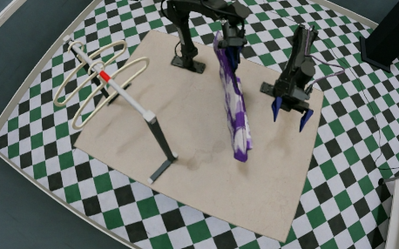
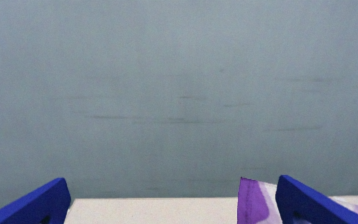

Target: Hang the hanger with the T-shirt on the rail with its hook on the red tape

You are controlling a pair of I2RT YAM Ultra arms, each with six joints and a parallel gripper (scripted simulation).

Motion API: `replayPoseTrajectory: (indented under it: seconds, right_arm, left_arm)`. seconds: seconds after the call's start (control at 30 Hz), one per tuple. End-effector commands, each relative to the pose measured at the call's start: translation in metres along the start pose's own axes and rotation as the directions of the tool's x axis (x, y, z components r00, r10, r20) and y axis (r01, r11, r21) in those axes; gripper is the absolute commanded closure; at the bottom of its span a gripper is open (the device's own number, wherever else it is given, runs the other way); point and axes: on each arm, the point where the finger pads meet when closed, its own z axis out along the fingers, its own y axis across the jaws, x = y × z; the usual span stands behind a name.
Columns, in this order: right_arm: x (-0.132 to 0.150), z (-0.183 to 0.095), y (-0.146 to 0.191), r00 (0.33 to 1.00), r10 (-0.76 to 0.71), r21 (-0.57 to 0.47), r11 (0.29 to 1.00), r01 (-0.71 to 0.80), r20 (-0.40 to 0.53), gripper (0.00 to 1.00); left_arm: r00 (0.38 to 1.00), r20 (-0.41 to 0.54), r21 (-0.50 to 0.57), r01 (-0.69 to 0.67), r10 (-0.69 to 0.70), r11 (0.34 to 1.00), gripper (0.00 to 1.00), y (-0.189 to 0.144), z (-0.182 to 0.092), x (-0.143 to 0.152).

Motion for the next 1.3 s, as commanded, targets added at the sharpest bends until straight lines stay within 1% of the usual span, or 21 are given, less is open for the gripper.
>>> replayPoseTrajectory:
  seconds: [0.0, 0.53, 0.6, 0.67, 0.73, 0.83, 0.93, 1.03, 1.1, 1.2, 1.27]
  right_arm:
    - [-0.007, -0.004, -0.002, 1.000, 0.015, -0.004, 1.000, -0.015, 0.020, 1.00]
    - [-0.007, -0.004, -0.002, 1.000, 0.015, -0.004, 1.000, -0.015, 0.020, 1.00]
    - [-0.010, -0.007, -0.004, 0.999, 0.021, -0.002, 1.000, -0.021, 0.028, 1.00]
    - [-0.020, -0.014, -0.008, 0.998, 0.041, -0.002, 0.999, -0.041, 0.055, 1.00]
    - [-0.020, -0.014, -0.008, 0.998, 0.041, -0.003, 0.999, -0.041, 0.055, 1.00]
    - [-0.012, -0.012, -0.013, 0.999, 0.030, 0.016, 0.999, -0.030, 0.031, 1.00]
    - [0.000, -0.011, -0.026, 1.000, 0.017, 0.048, 0.999, -0.017, 0.004, 1.00]
    - [0.004, -0.018, -0.049, 1.000, 0.016, 0.078, 0.997, -0.015, -0.008, 1.00]
    - [0.004, -0.018, -0.049, 1.000, 0.016, 0.078, 0.997, -0.015, -0.008, 1.00]
    - [0.007, -0.025, -0.074, 1.000, 0.022, 0.104, 0.994, -0.020, -0.017, 1.00]
    - [0.008, -0.032, -0.097, 0.999, 0.035, 0.131, 0.991, -0.032, -0.017, 1.00]
  left_arm:
    - [1.000, 0.015, 0.001, 0.001, -0.001, 1.000, 0.00, 0.000, -0.001, -0.006]
    - [1.000, 0.015, 0.001, 0.001, -0.001, 1.000, 0.00, 0.000, -0.001, -0.006]
    - [1.000, 0.015, 0.001, 0.001, -0.001, 1.000, 0.00, 0.000, -0.001, -0.006]
    - [1.000, 0.015, 0.001, 0.001, -0.001, 1.000, 0.00, 0.000, -0.001, -0.006]
    - [1.000, 0.015, 0.001, 0.001, -0.001, 1.000, 0.00, 0.000, -0.001, -0.006]
    - [1.000, -0.001, 0.017, 0.001, -0.001, 1.000, 0.00, -0.004, -0.003, -0.003]
    - [1.000, -0.007, 0.050, 0.000, 0.001, 0.999, 0.00, -0.013, -0.010, -0.010]
    - [0.999, -0.034, 0.109, -0.001, 0.004, 0.994, 0.00, -0.030, -0.021, -0.011]
    - [0.999, -0.034, 0.109, -0.001, 0.004, 0.994, 0.00, -0.030, -0.021, -0.011]
    - [0.999, -0.052, 0.174, -0.001, 0.010, 0.985, 0.00, -0.049, -0.035, -0.018]
    - [0.998, -0.061, 0.234, 0.000, 0.015, 0.972, 0.00, -0.068, -0.048, -0.027]
